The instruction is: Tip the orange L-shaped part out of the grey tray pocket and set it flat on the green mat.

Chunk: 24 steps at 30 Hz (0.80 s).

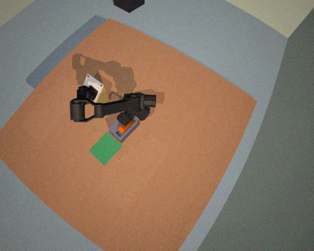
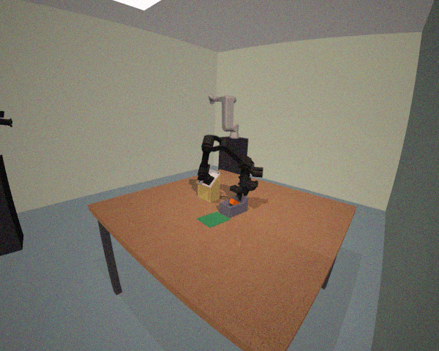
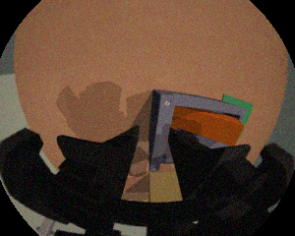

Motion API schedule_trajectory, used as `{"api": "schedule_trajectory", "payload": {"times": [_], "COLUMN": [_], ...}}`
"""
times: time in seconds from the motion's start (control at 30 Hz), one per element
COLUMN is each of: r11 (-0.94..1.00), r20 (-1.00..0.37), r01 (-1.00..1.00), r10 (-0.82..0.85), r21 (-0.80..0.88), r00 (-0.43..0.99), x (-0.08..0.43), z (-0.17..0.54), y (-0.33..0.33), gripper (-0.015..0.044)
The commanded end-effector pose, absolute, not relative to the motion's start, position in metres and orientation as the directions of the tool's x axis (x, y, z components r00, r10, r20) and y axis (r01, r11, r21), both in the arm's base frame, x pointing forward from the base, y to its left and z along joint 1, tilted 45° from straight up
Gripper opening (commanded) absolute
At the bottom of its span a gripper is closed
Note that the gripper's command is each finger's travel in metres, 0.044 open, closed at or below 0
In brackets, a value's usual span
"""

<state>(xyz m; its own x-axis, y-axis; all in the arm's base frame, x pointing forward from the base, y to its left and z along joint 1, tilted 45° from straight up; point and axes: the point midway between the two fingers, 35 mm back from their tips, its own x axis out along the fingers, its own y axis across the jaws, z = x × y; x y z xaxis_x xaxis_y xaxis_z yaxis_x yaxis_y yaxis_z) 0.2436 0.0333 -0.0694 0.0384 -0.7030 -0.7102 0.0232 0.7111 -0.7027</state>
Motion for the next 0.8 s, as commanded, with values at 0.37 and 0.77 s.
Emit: {"api": "schedule_trajectory", "payload": {"times": [0.37, 0.77], "r11": [0.726, 0.726], "r20": [-0.723, -0.723], "r01": [0.033, 0.033], "r10": [-0.687, -0.687], "r21": [-0.687, -0.687], "r00": [0.074, 0.074], "x": [0.244, 0.244], "z": [-0.005, -0.005], "y": [0.086, 0.086], "gripper": [0.018, 0.018]}}
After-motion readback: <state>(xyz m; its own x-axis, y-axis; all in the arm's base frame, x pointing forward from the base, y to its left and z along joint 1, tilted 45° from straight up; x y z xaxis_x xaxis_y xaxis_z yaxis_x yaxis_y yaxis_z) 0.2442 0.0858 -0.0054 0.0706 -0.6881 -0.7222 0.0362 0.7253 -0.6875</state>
